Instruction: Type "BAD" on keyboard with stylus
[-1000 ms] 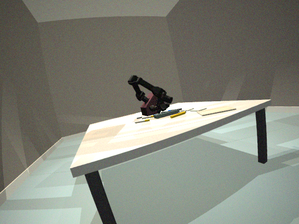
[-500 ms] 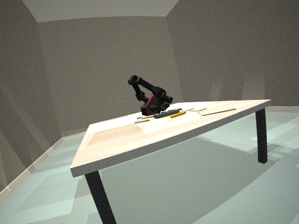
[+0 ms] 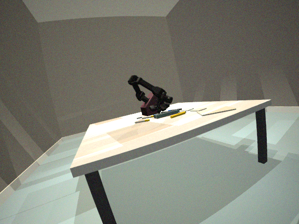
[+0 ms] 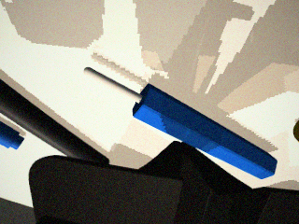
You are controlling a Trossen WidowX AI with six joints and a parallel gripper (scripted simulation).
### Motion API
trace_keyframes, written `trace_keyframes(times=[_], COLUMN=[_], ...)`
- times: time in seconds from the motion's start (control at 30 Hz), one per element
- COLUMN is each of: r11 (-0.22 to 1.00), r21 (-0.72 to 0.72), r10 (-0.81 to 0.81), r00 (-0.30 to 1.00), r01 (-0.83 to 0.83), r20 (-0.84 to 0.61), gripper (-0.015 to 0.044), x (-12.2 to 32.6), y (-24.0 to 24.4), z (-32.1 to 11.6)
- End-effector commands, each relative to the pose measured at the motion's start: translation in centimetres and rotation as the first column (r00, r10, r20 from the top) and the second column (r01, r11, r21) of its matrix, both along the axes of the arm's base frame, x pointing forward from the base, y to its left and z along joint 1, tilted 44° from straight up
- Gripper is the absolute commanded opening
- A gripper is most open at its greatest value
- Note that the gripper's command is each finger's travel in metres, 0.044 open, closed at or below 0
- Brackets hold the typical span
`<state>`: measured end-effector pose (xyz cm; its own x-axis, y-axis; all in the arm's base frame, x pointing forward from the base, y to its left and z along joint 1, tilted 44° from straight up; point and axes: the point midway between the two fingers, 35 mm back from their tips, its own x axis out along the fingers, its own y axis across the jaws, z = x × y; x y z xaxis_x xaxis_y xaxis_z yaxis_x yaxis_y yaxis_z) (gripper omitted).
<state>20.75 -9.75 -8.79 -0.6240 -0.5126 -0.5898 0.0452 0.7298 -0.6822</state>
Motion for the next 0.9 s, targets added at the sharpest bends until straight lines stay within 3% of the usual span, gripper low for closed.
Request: trace_keyframes(times=[0.0,0.47,0.8,0.87], r11=[1.000,1.000,1.000,0.999], r21=[-0.020,-0.020,-0.018,-0.016], r10=[0.020,0.020,0.020,0.032], r00=[0.999,0.999,0.999,0.999], r01=[-0.020,-0.020,-0.020,-0.031], r20=[0.036,0.036,0.036,0.025], gripper=[0.0000,0.0000,0.0000,0.0052], x=[1.0,1.0,1.5,1.2], y=[-0.6,-0.6,2.2,1.9], z=[-0.2,-0.2,2.6,2.3])
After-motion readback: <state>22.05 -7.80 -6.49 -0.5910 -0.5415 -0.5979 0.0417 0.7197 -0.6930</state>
